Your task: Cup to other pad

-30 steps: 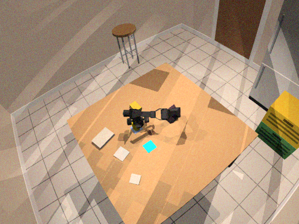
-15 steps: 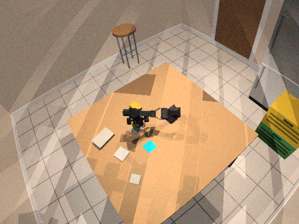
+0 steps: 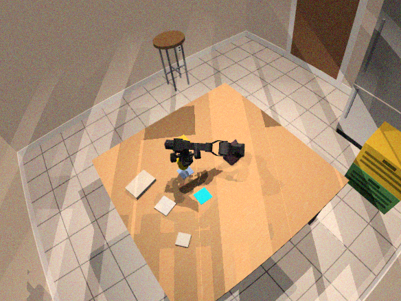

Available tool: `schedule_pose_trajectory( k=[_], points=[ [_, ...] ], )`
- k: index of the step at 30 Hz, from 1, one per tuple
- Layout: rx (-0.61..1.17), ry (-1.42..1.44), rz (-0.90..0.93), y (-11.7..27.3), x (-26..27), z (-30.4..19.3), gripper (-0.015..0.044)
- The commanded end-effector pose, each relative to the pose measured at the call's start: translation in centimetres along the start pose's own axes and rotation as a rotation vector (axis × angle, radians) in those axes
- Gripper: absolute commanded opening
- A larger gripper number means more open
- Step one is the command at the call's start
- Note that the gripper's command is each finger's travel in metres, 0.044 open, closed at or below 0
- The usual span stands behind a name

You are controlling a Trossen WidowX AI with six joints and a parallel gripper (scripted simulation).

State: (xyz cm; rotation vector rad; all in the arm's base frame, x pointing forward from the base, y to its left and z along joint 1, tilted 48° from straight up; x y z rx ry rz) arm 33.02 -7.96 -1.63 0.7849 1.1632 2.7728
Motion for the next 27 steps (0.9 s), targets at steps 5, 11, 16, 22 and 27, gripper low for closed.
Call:
schedule_pose_trajectory(
  k=[5,11,16,22,27],
  points=[
    [0.002,0.002,-0.004,2.4,0.0,0.0,0.0],
    [-0.003,-0.001,-0.003,2.5,0.0,0.1,0.0],
    [-0.003,-0.001,-0.003,2.5,0.0,0.1,0.0],
    [-0.003,-0.001,-0.003,2.5,0.0,0.1,0.0],
    [-0.002,-0.001,-0.003,2.5,0.1,0.2,0.0]
  ],
)
Point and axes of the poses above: the point midway between the two fingers, 35 mm back from their tips, its own y axis back along the fingers, its own x axis across the jaws, z = x × y, the point moved 4 cm from there along y, back along the fingers, and after that the axes turned 4 degrees about -y, right-handed, at the moved point
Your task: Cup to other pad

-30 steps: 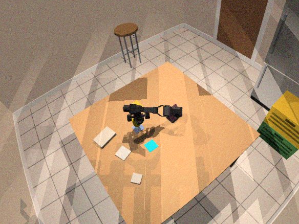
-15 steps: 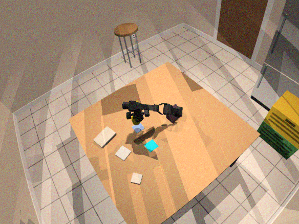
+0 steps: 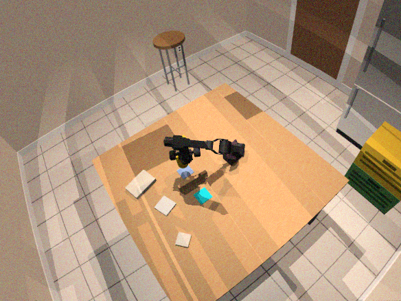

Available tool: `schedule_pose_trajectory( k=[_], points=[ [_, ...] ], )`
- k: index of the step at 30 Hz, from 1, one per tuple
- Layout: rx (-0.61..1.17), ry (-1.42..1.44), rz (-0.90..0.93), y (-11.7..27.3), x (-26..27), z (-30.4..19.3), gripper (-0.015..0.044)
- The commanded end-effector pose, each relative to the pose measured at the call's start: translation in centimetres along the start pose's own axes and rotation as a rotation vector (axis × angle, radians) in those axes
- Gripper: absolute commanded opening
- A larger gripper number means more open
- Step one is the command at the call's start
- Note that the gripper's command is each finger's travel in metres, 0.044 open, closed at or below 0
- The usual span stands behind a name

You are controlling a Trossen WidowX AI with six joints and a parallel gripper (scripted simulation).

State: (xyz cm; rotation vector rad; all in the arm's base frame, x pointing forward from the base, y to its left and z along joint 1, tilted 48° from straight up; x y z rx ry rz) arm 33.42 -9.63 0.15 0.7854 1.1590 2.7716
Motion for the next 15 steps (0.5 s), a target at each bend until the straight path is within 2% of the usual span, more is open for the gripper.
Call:
schedule_pose_trajectory(
  k=[1,15],
  points=[
    [0.0,0.0,-0.001,0.0,0.1,0.2,0.0],
    [0.002,0.002,-0.001,0.0,1.7,2.9,0.0]
  ],
)
Point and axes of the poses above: the point midway between the two fingers, 35 mm back from their tips, its own y axis back along the fingers, its own x axis across the jaws, z = x × y, the point moved 4 cm from there along y, back along the fingers, and after that the axes turned 4 degrees about -y, right-handed, at the moved point
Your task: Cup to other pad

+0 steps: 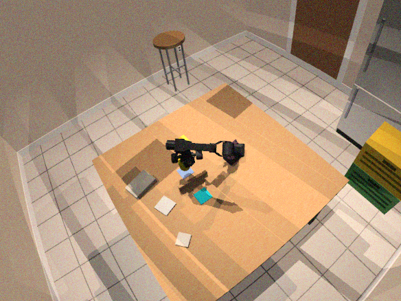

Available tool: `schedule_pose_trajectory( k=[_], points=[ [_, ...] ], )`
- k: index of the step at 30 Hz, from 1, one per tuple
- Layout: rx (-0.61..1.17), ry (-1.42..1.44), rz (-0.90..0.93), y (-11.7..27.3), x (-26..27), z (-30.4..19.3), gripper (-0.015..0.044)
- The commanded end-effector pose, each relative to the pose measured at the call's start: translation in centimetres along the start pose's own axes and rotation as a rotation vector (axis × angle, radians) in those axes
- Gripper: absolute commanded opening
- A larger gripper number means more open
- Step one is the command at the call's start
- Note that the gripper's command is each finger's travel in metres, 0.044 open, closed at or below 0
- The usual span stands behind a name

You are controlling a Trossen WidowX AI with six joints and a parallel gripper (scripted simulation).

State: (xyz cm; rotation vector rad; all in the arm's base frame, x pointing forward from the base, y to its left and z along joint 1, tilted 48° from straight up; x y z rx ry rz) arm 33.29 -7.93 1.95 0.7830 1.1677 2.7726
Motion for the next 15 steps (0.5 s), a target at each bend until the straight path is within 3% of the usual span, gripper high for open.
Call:
schedule_pose_trajectory(
  k=[1,15],
  points=[
    [-0.003,0.0,-0.002,0.1,0.6,1.0,0.0],
    [-0.004,0.0,0.0,0.1,2.4,4.2,0.0]
  ],
)
Point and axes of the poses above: the point midway between the two fingers, 35 mm back from their tips, its own y axis back along the fingers, its own x axis across the jaws, z = x × y, the point moved 4 cm from there along y, back along the fingers, and after that the axes turned 4 degrees about -y, right-handed, at the moved point
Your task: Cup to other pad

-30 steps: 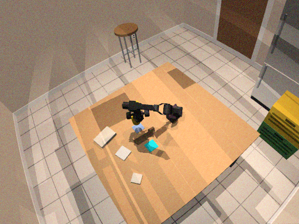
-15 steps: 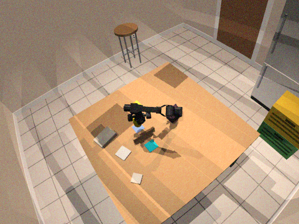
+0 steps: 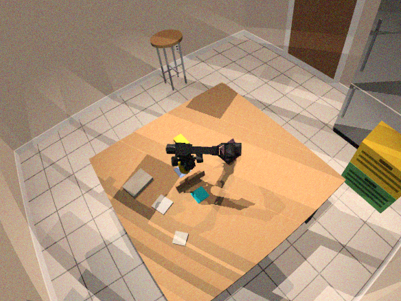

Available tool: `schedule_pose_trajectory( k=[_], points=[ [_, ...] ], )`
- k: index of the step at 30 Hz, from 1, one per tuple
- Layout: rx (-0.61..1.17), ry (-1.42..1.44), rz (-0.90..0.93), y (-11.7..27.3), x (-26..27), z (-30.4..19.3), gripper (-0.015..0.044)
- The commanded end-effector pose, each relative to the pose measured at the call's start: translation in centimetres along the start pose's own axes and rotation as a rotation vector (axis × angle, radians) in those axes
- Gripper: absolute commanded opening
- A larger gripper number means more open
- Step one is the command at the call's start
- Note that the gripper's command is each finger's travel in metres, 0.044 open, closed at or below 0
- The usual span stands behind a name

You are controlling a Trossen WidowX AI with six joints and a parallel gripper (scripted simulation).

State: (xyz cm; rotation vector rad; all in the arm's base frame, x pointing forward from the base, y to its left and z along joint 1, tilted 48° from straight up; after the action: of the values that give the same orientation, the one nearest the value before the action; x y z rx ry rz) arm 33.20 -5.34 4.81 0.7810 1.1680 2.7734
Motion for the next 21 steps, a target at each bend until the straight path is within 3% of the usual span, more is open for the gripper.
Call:
schedule_pose_trajectory(
  k=[1,21],
  points=[
    [-0.004,-0.002,0.0,0.1,0.6,1.0,0.0],
    [-0.006,-0.002,0.002,0.2,3.5,6.1,0.0]
  ],
)
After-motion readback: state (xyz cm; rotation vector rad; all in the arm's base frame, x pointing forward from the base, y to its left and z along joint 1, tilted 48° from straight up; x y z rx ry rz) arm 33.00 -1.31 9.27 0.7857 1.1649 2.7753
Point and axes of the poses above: the point midway between the two fingers, 35 mm back from their tips, its own y axis back along the fingers, its own x axis across the jaws, z = x × y, the point moved 4 cm from there along y, back along the fingers, and after that the axes turned 4 degrees about -y, right-handed, at the moved point
